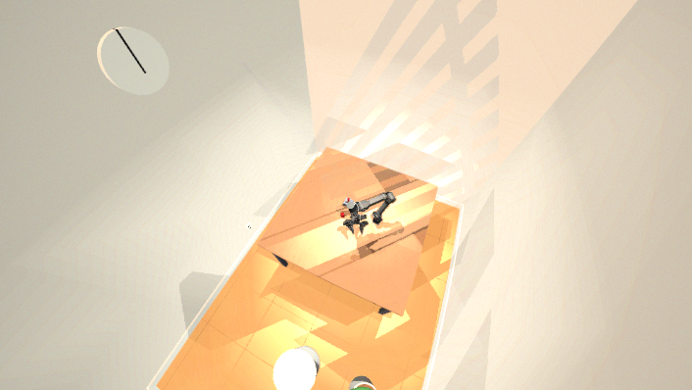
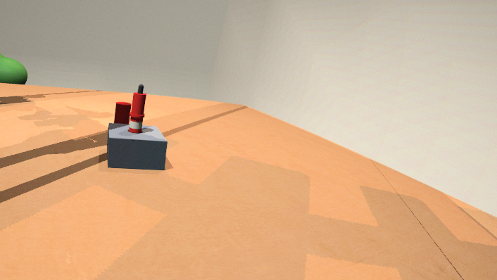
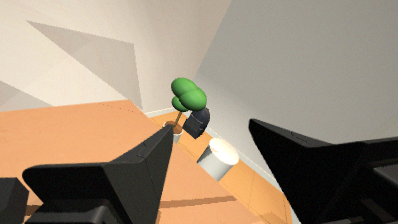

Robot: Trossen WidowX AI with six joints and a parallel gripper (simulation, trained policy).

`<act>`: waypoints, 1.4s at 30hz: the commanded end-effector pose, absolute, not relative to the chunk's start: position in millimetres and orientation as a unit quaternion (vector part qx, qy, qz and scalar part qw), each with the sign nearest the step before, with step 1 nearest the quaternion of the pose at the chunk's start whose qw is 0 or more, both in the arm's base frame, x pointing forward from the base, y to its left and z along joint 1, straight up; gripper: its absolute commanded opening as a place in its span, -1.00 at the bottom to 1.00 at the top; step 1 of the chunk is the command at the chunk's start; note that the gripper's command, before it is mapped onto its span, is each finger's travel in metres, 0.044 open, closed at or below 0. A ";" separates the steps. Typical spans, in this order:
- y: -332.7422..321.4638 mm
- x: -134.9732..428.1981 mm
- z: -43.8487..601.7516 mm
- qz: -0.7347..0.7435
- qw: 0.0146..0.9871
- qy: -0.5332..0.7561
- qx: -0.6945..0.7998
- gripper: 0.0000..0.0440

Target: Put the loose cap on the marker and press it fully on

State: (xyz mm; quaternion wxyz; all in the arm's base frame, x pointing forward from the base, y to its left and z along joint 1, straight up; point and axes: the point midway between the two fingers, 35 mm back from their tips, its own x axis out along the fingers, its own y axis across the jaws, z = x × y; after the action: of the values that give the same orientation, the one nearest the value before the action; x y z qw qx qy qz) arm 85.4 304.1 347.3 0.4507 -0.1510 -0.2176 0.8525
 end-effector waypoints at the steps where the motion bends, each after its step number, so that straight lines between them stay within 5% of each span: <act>1: 303.9 90.6 346.4 0.849 0.459 -0.208 -0.155 0.54; 42: 277.4 156.4 298.3 0.802 0.558 -0.020 -0.211 0.52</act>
State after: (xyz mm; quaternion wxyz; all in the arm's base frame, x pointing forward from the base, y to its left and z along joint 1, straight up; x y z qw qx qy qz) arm 150.9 278.6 302.0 0.5541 -0.2059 -0.0287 0.8061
